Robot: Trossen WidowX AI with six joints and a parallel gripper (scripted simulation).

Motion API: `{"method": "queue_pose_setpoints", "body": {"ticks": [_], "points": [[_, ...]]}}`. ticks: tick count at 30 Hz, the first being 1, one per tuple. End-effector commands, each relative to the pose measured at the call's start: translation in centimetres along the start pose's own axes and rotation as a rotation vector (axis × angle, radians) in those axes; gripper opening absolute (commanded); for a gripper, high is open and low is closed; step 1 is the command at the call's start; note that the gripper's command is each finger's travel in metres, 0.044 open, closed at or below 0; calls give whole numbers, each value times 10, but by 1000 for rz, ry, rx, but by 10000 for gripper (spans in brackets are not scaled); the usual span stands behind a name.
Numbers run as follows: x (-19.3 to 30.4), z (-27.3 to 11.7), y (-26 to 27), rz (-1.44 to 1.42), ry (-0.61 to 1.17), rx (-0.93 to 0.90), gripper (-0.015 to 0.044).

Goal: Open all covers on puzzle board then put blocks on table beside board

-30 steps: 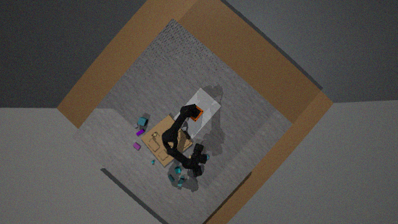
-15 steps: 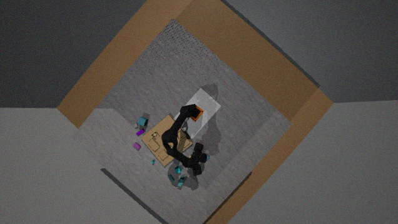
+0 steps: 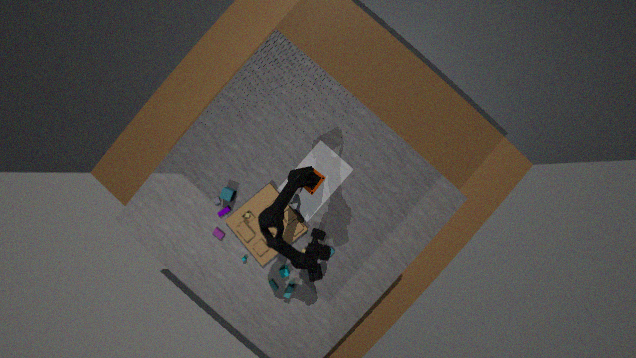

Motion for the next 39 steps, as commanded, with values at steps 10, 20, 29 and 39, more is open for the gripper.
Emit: {"method": "queue_pose_setpoints", "body": {"ticks": [10,20,29,39], "points": [[-1,-38,-1,11,-11,7,440],[-1,-67,0,-5,1,8,440],[28,-74,-6,-26,-15,15,256],[82,-79,-13,-56,-36,29,0]]}}
Point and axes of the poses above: the point midway between the two fingers, 35 mm back from their tips, its own z axis out along the fingers, its own y axis across the jaws, x = y × z, the point moved 9 cm from there along -z, back along the fingers, and after that the axes turned 10 degrees about -z, right-handed, at the moved point
